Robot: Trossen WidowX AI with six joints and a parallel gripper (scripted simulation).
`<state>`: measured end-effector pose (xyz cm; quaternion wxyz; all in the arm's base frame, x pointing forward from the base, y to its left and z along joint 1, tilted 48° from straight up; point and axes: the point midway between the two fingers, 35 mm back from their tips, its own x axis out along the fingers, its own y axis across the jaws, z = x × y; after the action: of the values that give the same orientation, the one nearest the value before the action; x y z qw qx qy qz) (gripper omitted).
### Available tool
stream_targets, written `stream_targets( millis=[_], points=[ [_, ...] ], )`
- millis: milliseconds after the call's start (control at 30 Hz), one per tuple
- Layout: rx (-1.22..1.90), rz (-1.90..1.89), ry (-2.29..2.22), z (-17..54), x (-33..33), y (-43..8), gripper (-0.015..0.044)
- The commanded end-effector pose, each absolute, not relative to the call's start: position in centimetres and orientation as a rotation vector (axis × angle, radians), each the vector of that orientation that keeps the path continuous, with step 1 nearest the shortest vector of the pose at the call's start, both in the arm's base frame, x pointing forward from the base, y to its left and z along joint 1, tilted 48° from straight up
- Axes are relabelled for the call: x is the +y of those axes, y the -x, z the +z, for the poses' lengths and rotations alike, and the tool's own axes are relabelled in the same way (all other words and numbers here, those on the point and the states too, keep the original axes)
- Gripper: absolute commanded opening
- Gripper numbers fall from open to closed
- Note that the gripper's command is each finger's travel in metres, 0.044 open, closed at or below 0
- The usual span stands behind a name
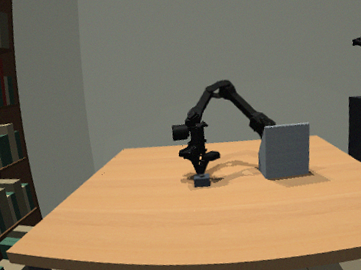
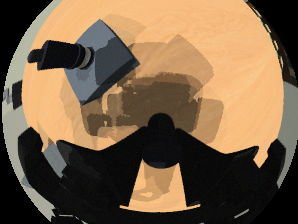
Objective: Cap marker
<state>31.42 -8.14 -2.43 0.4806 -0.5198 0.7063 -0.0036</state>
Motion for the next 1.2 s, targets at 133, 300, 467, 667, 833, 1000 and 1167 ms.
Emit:
stream_targets(
  millis=[133,300,467,667,833,1000,1167],
  points=[
    [1.723,-0.008,1.272,-2.3,-8.0,-31.4,0.0028],
    [1.722,-0.006,1.271,-1.5,-7.0,-31.5,0.0],
    [1.722,-0.005,1.27,-0.6,-6.0,-31.6,0.0],
    [1.722,-0.005,1.27,0.5,-4.8,-31.5,0.0],
    [1.723,-0.006,1.271,1.5,-3.8,-31.4,0.0],
    [1.722,-0.004,1.27,1.4,-3.1,-31.5,0.0],
    [1.719,0.003,1.266,0.7,-1.1,-31.8,0.0]
  ],
)
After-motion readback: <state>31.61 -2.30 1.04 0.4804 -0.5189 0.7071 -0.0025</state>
